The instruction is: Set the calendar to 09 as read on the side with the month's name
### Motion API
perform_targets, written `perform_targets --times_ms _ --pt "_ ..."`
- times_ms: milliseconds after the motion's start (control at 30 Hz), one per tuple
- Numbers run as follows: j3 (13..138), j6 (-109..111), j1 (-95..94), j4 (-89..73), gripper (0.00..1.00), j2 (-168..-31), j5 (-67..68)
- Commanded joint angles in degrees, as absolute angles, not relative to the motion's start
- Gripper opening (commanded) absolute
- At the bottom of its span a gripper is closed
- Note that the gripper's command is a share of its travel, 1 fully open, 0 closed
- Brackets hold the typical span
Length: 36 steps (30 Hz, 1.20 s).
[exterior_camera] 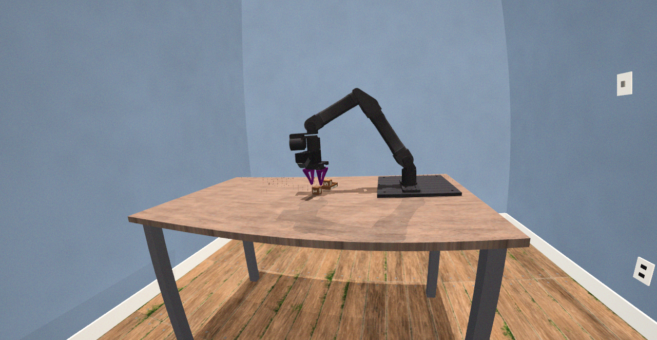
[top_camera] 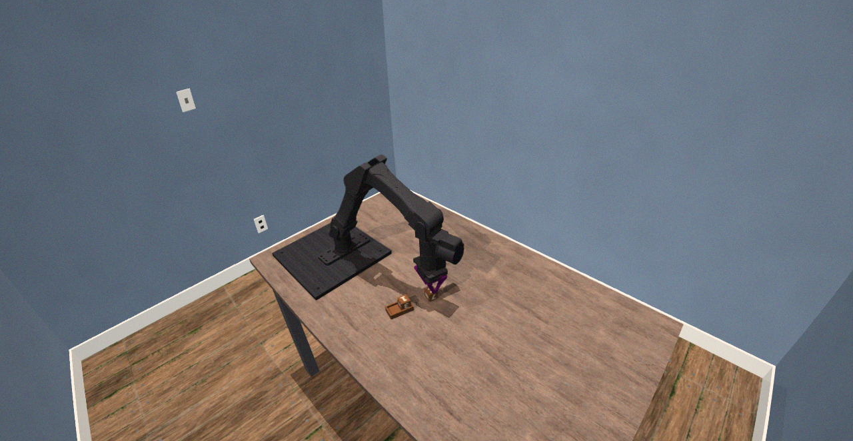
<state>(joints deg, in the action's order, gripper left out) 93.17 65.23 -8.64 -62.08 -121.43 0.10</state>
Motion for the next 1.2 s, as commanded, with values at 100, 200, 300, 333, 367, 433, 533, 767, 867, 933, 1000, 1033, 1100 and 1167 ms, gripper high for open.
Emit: perform_targets --times_ms 100,200,300,333,367,433,533,767,867,933,1000,1033,1100,1167 --pt "93.4 65.3 -8.6 -62.0 0.47 -121.0 0.1" --pt "93.4 65.3 -8.6 -62.0 0.47 -121.0 0.1" --pt "93.4 65.3 -8.6 -62.0 0.47 -121.0 0.1" --pt "93.4 65.3 -8.6 -62.0 0.47 -121.0 0.1" --pt "93.4 65.3 -8.6 -62.0 0.47 -121.0 0.1" --pt "93.4 65.3 -8.6 -62.0 0.47 -121.0 0.1" --pt "93.4 65.3 -8.6 -62.0 0.47 -121.0 0.1" --pt "93.1 65.3 -8.6 -61.7 0.47 -121.1 0.1" --pt "92.7 65.3 -8.6 -61.1 0.47 -121.2 0.1" --pt "92.5 65.3 -8.6 -60.8 0.47 -121.3 0.1" --pt "92.3 65.3 -8.6 -60.5 0.47 -121.4 0.1" --pt "92.1 65.3 -8.6 -60.2 0.47 -121.5 0.1" --pt "91.6 65.3 -8.6 -59.5 0.47 -121.7 0.1" --pt "91.1 65.3 -8.6 -58.7 0.47 -122.0 0.1"
